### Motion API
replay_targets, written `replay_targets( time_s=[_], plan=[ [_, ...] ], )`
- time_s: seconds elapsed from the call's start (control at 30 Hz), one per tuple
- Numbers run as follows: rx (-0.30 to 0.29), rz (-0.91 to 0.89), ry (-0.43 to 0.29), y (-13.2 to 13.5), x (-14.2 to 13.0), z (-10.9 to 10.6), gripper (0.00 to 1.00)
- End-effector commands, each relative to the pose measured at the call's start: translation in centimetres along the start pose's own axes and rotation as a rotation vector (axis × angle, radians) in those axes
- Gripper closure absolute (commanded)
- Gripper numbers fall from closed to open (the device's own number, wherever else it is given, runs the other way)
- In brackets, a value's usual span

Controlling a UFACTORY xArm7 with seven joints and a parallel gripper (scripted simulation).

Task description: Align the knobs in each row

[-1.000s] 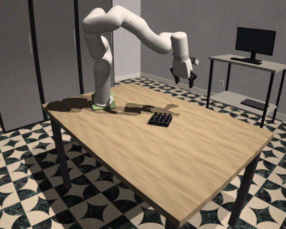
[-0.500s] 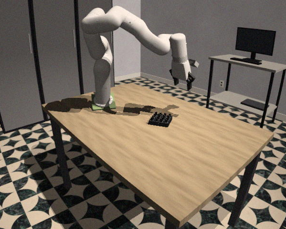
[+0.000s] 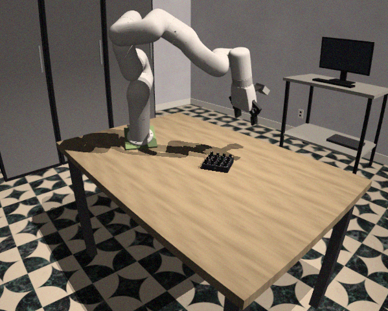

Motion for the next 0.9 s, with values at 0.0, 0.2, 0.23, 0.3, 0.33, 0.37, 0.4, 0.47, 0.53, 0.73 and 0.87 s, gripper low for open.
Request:
replay_targets(
  time_s=[0.0, 0.2, 0.23, 0.3, 0.33, 0.37, 0.4, 0.47, 0.53, 0.73, 0.87],
  plan=[
    [-0.014, 0.072, -0.014, -0.1, -0.8, 0.5, 0.00],
    [-0.014, 0.072, -0.014, -0.1, -0.8, 0.5, 0.00],
    [-0.014, 0.072, -0.014, -0.1, -0.8, 0.5, 0.00],
    [-0.014, 0.072, -0.014, -0.1, -0.8, 0.5, 0.00],
    [-0.022, 0.119, -0.025, -0.1, -1.4, 0.8, 0.00],
    [-0.027, 0.150, -0.032, -0.2, -1.7, 1.1, 0.00],
    [-0.027, 0.150, -0.032, -0.2, -1.7, 1.1, 0.00],
    [-0.027, 0.150, -0.032, -0.2, -1.7, 1.1, 0.00],
    [-0.027, 0.150, -0.032, -0.2, -1.7, 1.1, 0.00],
    [-0.036, 0.196, -0.041, -0.2, -2.3, 1.4, 0.00],
    [-0.042, 0.226, -0.048, -0.3, -2.6, 1.6, 0.00]
  ],
)
Point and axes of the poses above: the point where the finger pads meet when closed, its own z axis out along the fingers, its own y axis across the jaws, x = y × z, the point moved 8 cm from there along -z, back along the fingers, and after that the axes turned 7 degrees about z, right-handed, at the moved point
